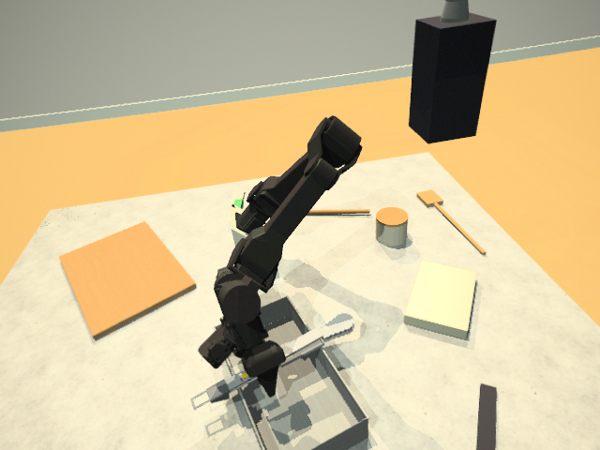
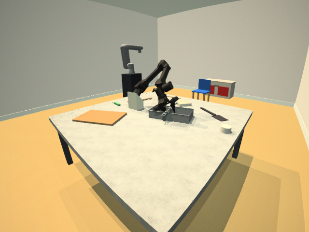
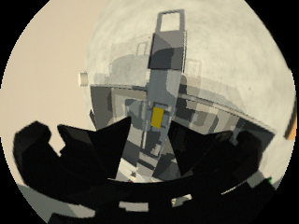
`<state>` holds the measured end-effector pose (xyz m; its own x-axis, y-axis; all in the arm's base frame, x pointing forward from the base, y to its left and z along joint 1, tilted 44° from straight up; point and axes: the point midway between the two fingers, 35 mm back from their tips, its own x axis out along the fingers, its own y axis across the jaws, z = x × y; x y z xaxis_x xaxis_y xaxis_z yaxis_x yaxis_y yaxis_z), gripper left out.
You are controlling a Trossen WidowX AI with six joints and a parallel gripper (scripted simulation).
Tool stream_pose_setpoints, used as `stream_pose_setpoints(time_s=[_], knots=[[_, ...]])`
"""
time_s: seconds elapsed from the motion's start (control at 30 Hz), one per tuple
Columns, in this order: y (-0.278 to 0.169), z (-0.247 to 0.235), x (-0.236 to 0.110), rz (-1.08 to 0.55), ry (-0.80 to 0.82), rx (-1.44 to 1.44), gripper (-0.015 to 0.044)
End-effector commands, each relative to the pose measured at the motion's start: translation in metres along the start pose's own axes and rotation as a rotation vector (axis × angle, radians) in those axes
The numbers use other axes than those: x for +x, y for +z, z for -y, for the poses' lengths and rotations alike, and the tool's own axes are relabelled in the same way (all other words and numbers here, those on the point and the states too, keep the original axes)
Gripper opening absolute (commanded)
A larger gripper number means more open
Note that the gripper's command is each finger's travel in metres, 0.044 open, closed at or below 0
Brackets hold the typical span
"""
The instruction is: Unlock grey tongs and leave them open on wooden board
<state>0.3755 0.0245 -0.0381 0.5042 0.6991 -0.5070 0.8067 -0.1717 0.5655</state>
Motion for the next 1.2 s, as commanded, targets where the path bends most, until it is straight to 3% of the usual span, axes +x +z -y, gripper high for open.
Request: stream_pose_setpoints(time_s=[0.0, 0.13, 0.47, 0.7, 0.97, 1.17], knots=[[0.0, 0.0, 0.0, 0.0, 0.0, 0.0, 0.0208], [0.0, 0.0, 0.0, 0.0, 0.0, 0.0, 0.0103], [0.0, 0.0, 0.0, 0.0, 0.0, 0.0, 0.0036], [0.001, -0.004, -0.005, 0.002, -0.001, -0.001, -0.0148], [0.001, -0.039, -0.065, 0.006, -0.006, 0.004, -0.015], [0.001, -0.04, -0.067, 0.006, -0.006, 0.004, -0.015]])
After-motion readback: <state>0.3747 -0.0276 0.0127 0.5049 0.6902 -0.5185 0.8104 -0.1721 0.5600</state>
